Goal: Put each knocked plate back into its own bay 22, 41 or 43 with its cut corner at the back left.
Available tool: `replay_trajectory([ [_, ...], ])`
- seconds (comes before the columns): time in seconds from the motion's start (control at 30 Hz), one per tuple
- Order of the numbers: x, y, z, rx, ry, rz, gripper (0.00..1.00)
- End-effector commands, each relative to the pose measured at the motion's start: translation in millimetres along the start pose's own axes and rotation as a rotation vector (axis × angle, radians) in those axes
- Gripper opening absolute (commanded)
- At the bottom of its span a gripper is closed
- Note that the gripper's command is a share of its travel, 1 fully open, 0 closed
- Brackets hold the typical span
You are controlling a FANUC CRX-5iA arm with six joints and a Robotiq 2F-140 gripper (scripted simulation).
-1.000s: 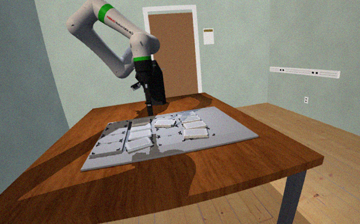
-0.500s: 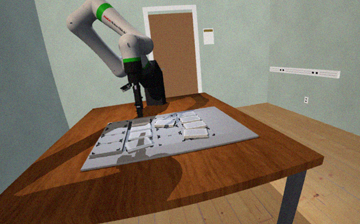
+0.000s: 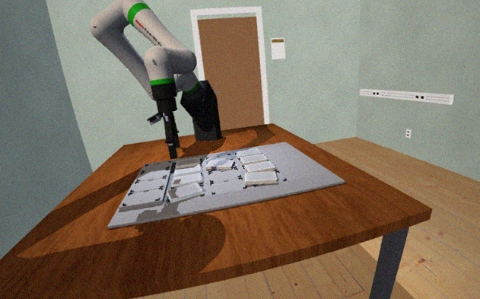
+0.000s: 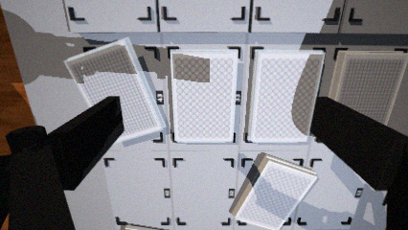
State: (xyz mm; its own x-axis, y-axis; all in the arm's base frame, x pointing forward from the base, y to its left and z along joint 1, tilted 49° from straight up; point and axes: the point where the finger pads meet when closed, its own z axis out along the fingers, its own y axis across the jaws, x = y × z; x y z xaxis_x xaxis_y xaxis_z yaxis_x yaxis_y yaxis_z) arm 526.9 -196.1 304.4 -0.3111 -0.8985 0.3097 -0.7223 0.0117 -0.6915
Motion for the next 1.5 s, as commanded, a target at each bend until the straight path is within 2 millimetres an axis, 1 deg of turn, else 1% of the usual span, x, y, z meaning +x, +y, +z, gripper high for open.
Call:
replay_trajectory([
  [0.0,16.3,-0.8,-0.2,0.0,-0.002,0.0,1.0],
  [0.07,16.3,-0.8,-0.2,0.0,-0.002,0.0,1.0],
  [0.1,20.3,-0.8,-0.2,0.0,-0.002,0.0,1.0],
  [1.47,20.3,-0.9,-0.2,0.0,-0.002,0.0,1.0],
])
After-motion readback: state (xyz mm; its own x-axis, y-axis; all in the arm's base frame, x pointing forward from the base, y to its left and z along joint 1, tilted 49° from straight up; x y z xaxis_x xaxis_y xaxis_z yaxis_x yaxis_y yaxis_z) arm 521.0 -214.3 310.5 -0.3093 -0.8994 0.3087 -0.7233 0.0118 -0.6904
